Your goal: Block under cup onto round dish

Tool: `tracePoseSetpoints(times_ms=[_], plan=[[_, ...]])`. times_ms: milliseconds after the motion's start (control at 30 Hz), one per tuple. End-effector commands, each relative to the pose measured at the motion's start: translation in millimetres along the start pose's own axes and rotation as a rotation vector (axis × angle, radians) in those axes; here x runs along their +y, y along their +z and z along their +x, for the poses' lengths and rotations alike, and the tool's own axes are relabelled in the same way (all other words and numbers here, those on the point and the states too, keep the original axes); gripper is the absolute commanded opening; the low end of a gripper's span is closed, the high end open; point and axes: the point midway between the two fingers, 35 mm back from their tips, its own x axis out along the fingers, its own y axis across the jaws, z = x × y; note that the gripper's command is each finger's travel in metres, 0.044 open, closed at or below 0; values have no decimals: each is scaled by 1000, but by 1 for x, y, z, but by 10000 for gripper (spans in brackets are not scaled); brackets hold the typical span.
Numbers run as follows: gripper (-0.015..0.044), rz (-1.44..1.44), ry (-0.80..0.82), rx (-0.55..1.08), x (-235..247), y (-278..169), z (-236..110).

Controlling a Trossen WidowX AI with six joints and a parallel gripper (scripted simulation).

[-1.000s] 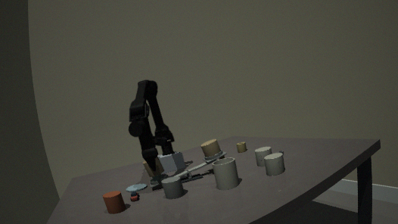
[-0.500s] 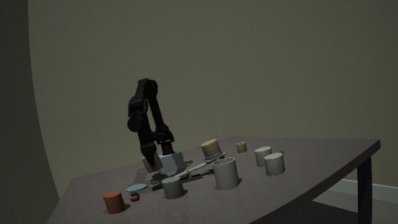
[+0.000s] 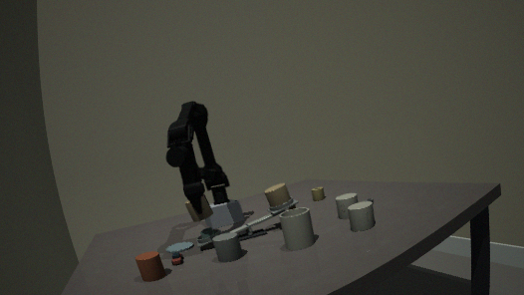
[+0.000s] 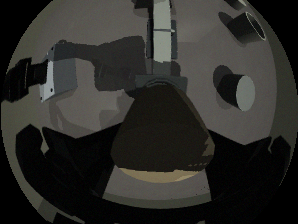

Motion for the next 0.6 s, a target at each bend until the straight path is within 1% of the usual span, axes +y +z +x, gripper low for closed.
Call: tracePoseSetpoints(times_ms=[0, 400, 433, 567], plan=[[0, -2, -24, 3, -2, 0, -13], [0, -2, -24, 3, -1, 0, -29], [0, 0, 0, 0, 1, 0, -17], [0, 0, 0, 0, 1, 0, -17]])
